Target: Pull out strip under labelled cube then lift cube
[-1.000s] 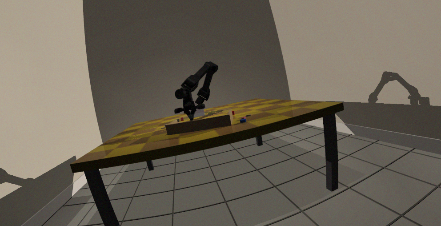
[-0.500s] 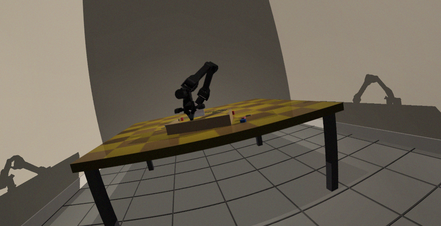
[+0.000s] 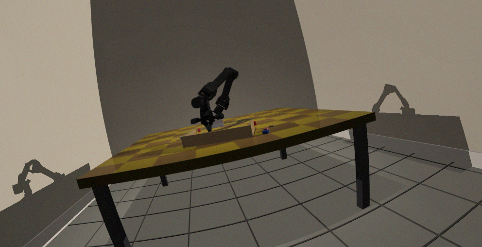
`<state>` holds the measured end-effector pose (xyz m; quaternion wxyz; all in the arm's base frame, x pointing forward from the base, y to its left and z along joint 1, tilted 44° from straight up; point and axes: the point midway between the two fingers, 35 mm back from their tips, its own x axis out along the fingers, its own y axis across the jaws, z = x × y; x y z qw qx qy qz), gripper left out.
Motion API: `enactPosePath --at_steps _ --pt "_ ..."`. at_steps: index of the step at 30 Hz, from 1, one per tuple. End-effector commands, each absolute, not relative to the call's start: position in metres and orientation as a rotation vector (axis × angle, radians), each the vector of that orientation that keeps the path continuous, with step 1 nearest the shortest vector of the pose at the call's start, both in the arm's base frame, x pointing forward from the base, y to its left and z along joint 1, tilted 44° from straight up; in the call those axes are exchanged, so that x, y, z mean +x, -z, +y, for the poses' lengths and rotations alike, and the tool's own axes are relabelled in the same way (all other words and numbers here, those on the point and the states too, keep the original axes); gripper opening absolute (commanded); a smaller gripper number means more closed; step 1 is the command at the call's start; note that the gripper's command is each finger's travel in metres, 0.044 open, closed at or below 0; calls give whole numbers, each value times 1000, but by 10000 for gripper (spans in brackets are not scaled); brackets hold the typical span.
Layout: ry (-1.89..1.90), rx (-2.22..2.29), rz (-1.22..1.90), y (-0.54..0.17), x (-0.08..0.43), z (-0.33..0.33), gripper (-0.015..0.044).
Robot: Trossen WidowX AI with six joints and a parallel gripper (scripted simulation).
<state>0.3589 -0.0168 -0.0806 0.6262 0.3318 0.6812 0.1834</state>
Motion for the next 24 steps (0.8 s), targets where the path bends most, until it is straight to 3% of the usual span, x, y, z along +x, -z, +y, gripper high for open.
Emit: enactPosePath --at_steps 1,24 --pt "-423 767 1564 82 359 -15 0" --pt "-423 767 1564 83 355 -13 0"
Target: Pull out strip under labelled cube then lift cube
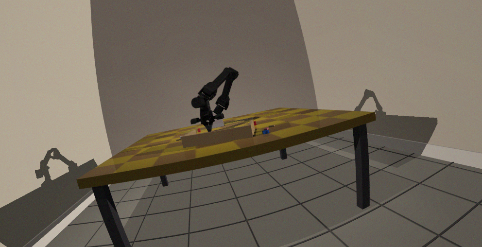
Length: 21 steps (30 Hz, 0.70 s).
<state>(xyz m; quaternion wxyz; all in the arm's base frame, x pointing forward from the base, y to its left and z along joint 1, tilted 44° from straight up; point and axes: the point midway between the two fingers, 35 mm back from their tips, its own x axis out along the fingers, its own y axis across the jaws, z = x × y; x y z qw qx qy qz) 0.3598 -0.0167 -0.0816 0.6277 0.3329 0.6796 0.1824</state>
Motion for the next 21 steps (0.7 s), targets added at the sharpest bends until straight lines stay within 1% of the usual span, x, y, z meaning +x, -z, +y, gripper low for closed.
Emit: enactPosePath --at_steps 1,21 --pt "-423 767 1564 83 354 -13 0" --pt "-423 768 1565 78 323 -7 0"
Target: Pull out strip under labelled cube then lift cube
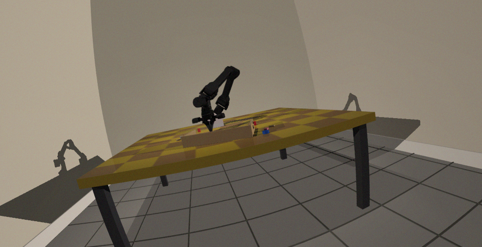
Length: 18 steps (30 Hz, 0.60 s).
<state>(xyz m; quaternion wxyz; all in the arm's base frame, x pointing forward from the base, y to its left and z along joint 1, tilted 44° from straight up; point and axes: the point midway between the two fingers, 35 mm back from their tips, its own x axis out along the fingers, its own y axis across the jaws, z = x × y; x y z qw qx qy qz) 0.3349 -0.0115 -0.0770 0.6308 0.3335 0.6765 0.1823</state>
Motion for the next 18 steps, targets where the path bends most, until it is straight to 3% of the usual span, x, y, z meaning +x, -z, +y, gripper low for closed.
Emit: enactPosePath --at_steps 1,18 --pt "-423 768 1566 78 322 -7 0" --pt "-422 769 1567 74 298 -2 0"
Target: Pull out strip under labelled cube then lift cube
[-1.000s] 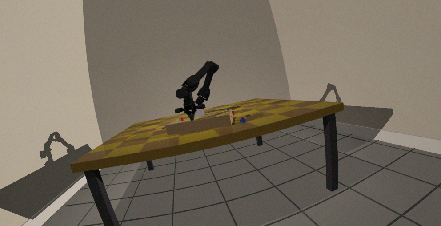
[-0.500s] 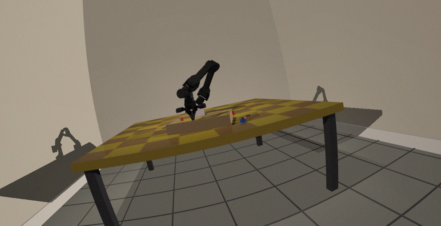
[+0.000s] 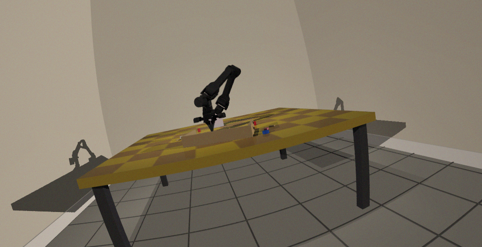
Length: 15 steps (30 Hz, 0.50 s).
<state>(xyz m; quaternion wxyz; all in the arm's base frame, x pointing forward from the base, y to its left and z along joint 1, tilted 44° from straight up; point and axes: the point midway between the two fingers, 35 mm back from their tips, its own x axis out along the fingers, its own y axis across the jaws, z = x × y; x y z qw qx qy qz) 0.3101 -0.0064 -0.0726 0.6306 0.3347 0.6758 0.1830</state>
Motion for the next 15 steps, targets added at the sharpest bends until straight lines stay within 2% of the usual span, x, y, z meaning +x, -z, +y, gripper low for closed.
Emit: enactPosePath --at_steps 1,15 --pt "-422 769 1567 74 297 -2 0" --pt "-422 769 1568 70 276 2 0"
